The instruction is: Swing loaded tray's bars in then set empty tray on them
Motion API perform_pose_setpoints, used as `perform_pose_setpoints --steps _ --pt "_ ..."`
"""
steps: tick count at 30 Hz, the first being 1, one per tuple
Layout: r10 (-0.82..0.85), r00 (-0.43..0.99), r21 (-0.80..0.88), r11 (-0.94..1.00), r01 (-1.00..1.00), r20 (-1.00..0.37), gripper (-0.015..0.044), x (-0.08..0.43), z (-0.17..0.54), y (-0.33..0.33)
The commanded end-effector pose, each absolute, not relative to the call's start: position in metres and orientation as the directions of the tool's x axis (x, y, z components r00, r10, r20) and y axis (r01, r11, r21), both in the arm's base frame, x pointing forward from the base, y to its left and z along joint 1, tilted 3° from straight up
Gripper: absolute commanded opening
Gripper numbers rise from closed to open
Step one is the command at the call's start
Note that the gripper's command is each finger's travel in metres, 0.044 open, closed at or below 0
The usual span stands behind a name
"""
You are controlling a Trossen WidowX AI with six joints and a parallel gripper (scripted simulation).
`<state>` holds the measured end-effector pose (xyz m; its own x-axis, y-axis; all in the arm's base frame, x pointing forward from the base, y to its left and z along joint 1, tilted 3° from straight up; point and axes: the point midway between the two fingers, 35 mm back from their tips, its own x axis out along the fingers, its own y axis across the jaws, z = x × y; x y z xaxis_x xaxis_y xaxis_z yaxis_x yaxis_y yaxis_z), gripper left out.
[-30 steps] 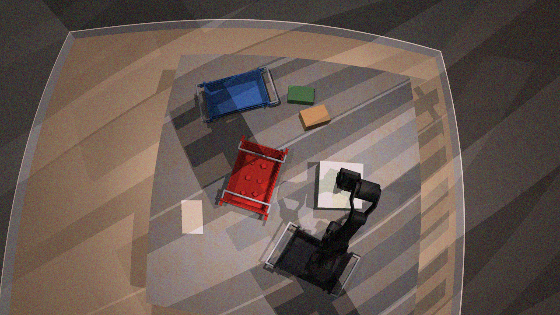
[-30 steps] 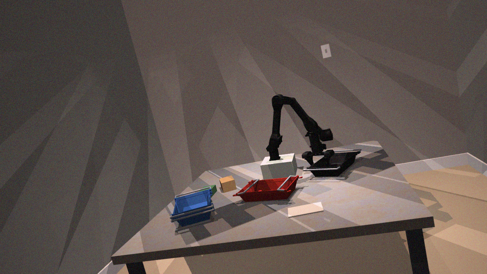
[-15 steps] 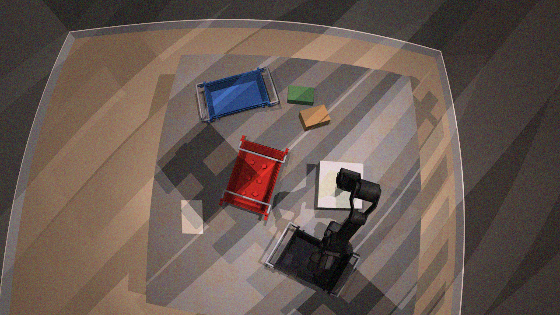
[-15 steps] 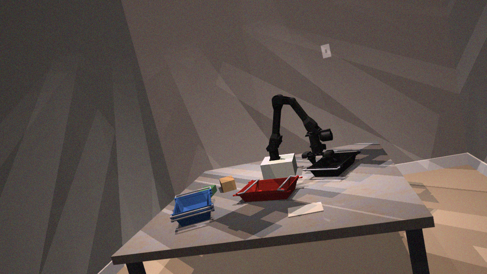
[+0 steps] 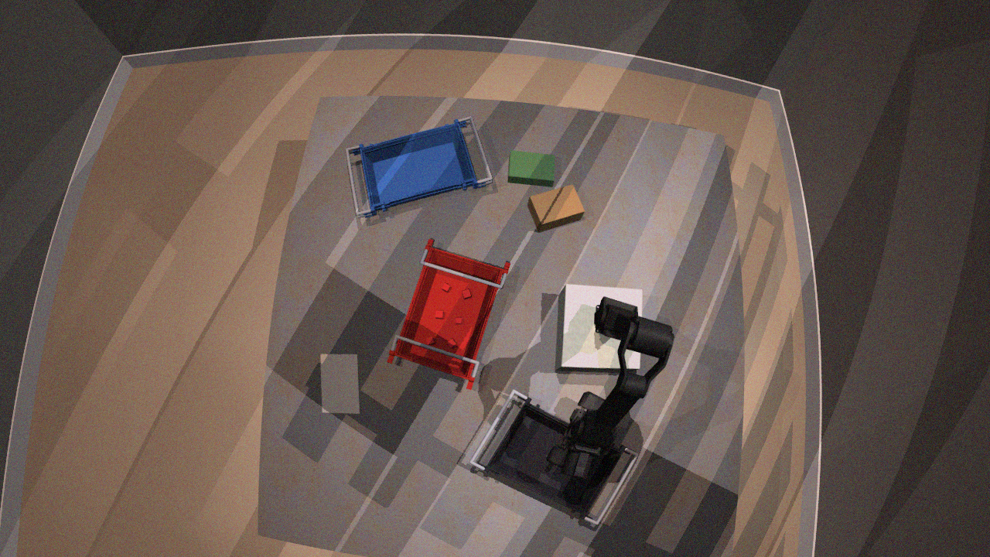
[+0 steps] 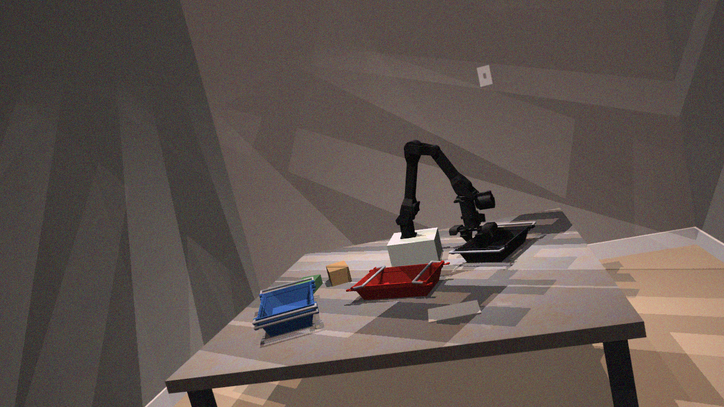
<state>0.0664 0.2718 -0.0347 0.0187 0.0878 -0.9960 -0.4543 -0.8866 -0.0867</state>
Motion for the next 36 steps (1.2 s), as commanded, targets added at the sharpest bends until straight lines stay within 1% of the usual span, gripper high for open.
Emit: perform_pose_setpoints --steps 1,16,30,36 --pt "0.078 0.017 -0.078 -0.889 -0.451 -0.997 0.0100 0.066 -0.036 0.269" --pt "0.078 0.017 -0.078 -0.889 -0.451 -0.997 0.0000 0.066 -0.030 0.270" --pt "0.079 0.018 -0.078 -0.889 -0.451 -0.997 0.0000 0.065 0.041 0.264" --pt "0.079 0.018 -0.078 -0.889 -0.451 -0.997 0.0000 0.065 0.045 0.264"
